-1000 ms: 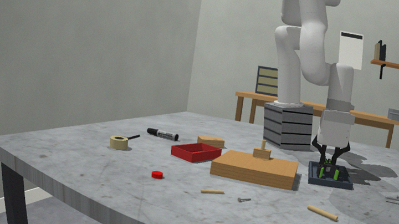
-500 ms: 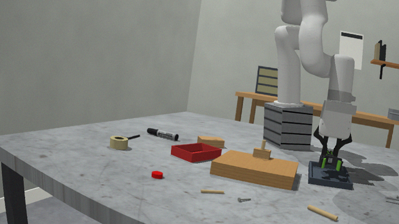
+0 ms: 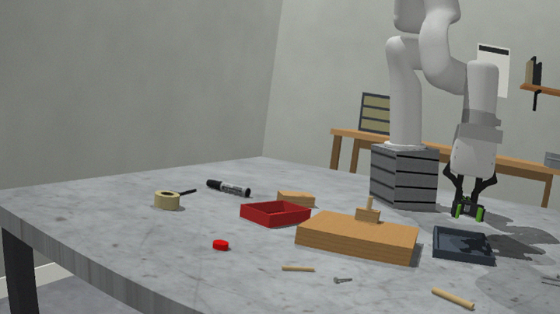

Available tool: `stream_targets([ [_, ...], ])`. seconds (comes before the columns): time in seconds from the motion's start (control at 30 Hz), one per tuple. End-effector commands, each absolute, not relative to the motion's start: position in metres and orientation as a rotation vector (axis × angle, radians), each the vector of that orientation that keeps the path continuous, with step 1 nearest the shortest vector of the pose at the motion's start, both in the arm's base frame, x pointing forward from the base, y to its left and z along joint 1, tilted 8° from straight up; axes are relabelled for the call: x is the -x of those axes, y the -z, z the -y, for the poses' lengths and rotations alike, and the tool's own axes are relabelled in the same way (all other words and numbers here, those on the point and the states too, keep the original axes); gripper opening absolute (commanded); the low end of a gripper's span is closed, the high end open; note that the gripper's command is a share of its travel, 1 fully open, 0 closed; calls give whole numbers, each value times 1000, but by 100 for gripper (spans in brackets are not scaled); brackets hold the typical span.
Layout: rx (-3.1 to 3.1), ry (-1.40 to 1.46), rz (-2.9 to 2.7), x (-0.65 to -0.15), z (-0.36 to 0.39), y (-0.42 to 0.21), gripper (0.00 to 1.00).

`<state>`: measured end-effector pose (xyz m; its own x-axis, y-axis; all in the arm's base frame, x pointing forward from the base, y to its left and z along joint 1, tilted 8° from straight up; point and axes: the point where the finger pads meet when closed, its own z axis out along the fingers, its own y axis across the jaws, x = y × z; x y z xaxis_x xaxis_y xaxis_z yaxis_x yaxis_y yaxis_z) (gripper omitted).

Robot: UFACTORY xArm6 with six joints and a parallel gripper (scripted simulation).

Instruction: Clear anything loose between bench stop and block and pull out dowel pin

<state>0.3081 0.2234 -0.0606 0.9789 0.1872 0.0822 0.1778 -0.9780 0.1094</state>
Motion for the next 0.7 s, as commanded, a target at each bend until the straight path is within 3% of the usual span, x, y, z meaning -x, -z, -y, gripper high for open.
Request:
stream_targets([
  [0.0, -3026, -138, -280, -308, -225, 49, 27],
  [0.67, -3026, -138, -280, -307, -226, 37, 27],
])
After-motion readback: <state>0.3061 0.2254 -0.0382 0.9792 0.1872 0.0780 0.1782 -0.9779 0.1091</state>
